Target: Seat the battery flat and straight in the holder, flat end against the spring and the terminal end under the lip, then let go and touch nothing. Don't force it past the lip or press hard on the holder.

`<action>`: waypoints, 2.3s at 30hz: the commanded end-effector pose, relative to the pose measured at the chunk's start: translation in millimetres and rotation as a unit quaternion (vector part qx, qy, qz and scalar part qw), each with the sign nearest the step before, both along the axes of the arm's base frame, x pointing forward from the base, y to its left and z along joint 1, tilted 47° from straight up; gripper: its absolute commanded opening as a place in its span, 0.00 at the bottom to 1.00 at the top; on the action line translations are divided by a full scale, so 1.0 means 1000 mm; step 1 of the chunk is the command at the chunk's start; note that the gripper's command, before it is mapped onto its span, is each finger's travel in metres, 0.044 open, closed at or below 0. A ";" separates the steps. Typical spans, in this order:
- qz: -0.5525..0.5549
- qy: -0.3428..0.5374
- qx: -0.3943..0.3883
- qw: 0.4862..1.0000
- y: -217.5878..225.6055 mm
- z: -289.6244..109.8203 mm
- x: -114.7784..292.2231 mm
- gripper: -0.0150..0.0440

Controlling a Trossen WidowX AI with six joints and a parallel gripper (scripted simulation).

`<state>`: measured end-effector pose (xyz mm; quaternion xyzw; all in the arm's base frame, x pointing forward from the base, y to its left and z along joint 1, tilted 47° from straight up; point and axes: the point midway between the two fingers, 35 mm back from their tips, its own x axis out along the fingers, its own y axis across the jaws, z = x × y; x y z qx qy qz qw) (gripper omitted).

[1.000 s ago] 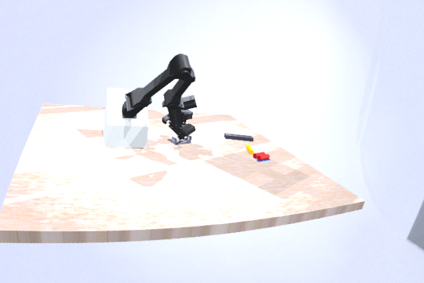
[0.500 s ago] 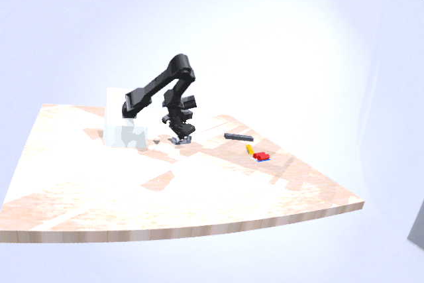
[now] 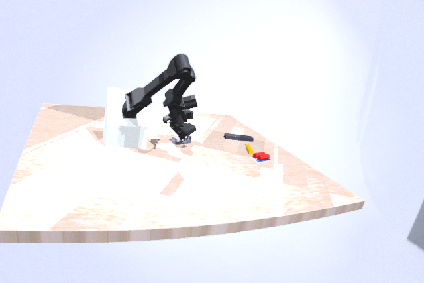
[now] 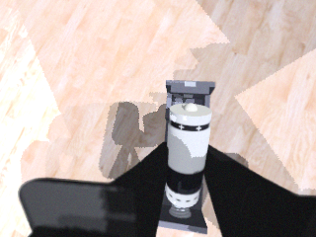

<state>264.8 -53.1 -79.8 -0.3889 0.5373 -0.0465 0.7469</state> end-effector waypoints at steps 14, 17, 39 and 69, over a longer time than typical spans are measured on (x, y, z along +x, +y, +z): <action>-0.027 0.035 -0.005 0.999 0.000 -0.009 0.001 0.39; -0.033 0.040 -0.005 0.999 0.000 -0.010 0.002 0.39; -0.077 0.076 -0.009 0.994 0.000 -0.016 0.007 0.39; -0.114 0.115 -0.014 0.987 0.003 -0.016 0.017 0.39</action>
